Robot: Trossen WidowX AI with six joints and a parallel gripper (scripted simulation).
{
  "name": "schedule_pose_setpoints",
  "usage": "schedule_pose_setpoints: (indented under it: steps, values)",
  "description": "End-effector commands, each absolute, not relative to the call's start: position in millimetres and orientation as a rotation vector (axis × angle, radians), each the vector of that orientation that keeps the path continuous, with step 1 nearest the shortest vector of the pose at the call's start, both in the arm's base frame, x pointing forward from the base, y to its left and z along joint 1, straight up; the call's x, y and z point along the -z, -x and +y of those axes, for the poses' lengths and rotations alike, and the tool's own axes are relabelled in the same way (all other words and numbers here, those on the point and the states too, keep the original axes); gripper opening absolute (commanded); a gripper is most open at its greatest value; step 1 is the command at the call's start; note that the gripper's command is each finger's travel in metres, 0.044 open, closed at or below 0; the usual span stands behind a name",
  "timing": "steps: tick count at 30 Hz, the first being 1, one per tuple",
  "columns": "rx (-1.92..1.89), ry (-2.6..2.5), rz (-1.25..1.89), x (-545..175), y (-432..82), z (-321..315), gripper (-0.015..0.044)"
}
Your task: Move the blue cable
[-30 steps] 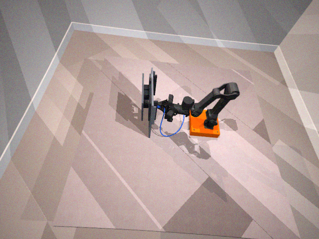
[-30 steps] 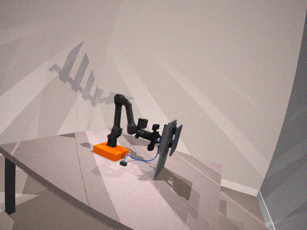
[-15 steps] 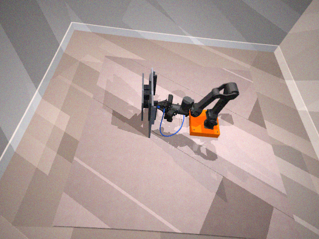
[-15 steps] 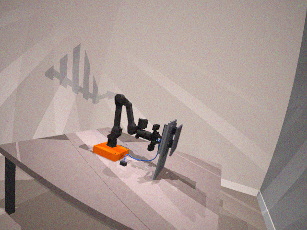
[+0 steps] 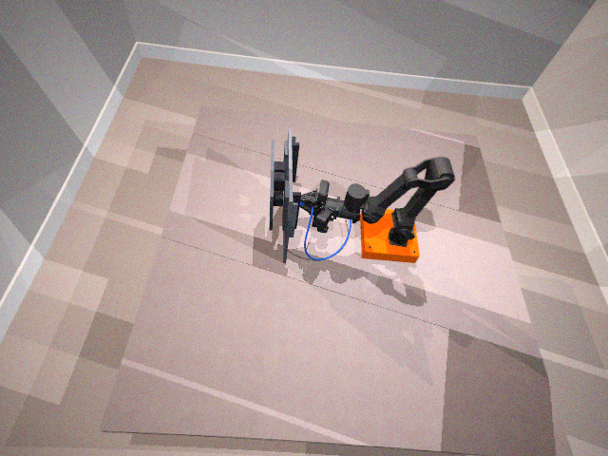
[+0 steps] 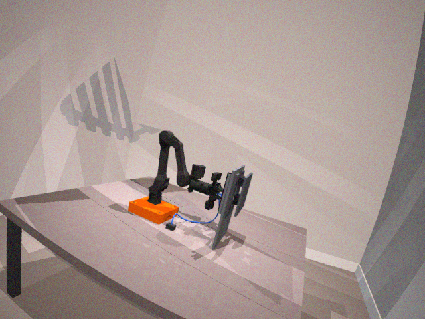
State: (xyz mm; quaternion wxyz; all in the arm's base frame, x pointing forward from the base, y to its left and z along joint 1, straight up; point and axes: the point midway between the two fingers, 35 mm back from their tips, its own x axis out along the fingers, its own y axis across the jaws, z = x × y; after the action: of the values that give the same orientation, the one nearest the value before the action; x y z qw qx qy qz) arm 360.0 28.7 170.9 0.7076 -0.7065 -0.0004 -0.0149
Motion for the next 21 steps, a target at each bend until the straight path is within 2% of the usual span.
schedule_pose_setpoints:
  steps: [1,21]
  values:
    - [0.039,1.569,-0.012,-174.1,-361.7,29.5,0.0]
    - [0.04,1.568,-0.013,-174.1,-364.3,29.9,0.0]
